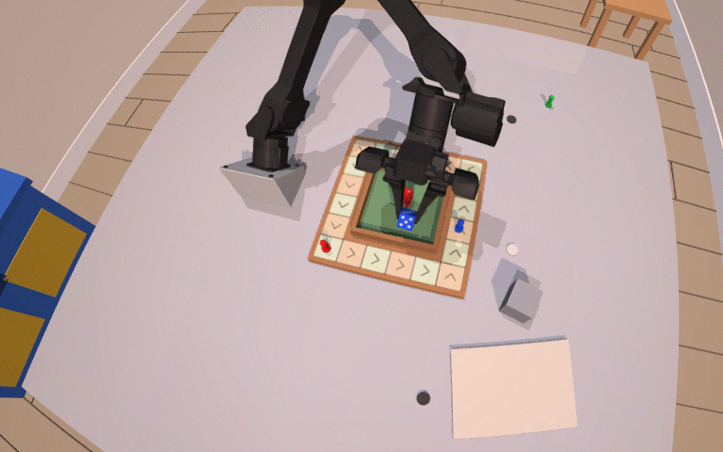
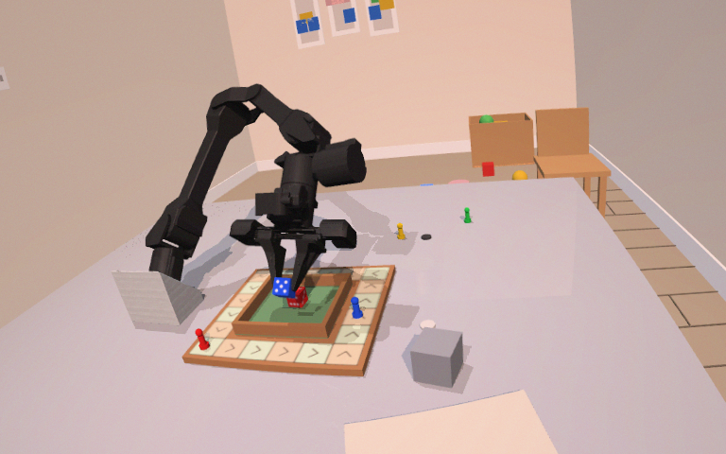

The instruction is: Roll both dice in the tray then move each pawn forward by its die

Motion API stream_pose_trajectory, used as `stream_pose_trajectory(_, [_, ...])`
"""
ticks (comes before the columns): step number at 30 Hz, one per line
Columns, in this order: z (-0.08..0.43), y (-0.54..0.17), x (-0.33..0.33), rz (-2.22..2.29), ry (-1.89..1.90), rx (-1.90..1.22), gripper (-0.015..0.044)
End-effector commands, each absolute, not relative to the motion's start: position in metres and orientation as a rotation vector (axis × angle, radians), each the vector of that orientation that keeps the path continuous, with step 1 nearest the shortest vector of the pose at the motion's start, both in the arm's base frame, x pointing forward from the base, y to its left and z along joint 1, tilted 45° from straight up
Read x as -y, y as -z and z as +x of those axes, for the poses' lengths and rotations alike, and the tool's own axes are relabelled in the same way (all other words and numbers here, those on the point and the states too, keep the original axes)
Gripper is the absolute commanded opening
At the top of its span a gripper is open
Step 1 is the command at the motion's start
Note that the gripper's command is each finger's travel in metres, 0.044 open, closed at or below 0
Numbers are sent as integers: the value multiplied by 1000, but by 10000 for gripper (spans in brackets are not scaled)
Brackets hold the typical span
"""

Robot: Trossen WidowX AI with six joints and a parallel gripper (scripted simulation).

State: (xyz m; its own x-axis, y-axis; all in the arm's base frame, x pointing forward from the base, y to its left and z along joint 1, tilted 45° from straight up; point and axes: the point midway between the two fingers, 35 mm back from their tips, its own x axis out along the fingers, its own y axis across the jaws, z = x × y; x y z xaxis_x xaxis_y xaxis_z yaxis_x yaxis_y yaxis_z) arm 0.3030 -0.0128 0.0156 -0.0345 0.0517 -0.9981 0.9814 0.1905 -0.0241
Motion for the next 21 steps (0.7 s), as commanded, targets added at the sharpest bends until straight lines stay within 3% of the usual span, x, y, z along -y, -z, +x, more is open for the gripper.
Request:
stream_pose_trajectory(1, [303,-17,13,1056,1101,-1214,0])
stream_pose_trajectory(21, [314,-56,14,1055,1102,-1207,0])
